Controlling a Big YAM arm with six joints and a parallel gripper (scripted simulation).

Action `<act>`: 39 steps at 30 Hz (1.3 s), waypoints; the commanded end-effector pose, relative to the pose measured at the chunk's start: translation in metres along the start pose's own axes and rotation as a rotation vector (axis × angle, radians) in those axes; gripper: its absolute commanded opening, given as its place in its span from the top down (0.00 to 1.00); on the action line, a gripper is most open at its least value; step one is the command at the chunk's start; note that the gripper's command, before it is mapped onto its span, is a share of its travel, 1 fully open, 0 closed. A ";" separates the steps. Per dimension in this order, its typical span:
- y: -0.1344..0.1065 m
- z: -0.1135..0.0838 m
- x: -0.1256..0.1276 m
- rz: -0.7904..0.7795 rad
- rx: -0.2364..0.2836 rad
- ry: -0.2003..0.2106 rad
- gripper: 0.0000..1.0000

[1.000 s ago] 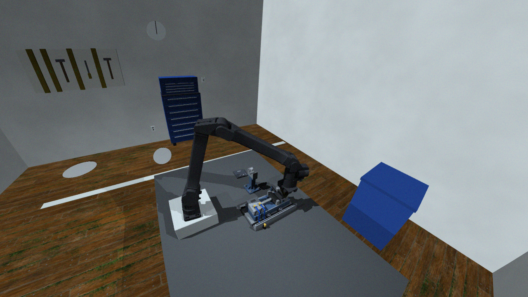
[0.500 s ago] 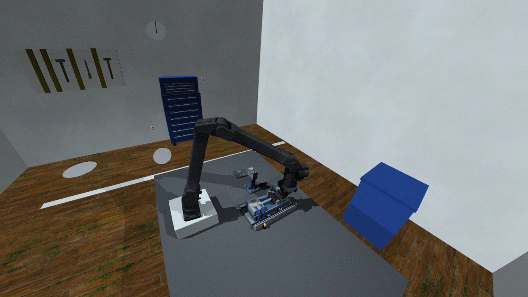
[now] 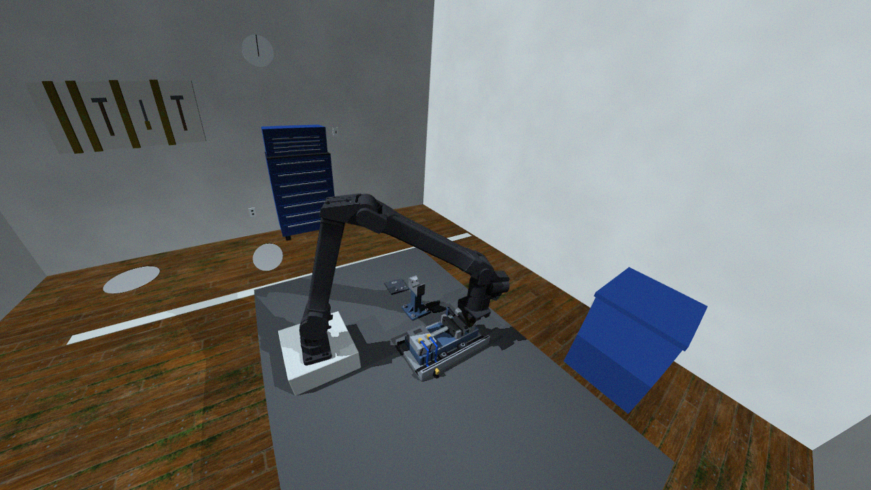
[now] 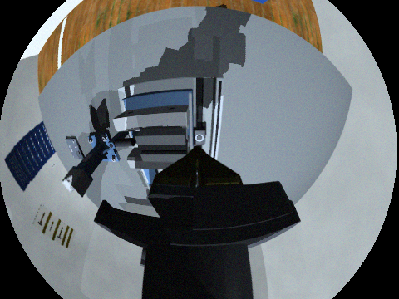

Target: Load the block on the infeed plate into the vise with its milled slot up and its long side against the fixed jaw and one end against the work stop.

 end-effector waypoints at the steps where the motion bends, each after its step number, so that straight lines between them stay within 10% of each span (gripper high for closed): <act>1: 0.005 0.011 0.007 -0.009 0.005 0.003 1.00; 39: 0.005 0.014 0.007 -0.009 0.006 0.003 1.00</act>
Point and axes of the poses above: the point where the finger pads meet when closed, its own z axis out along the fingers, its own x axis across the jaws, y = z × x, the point moved 9 cm from there along -z, back along the fingers, and after that the axes turned 6 degrees about z, right-handed, at the moved point
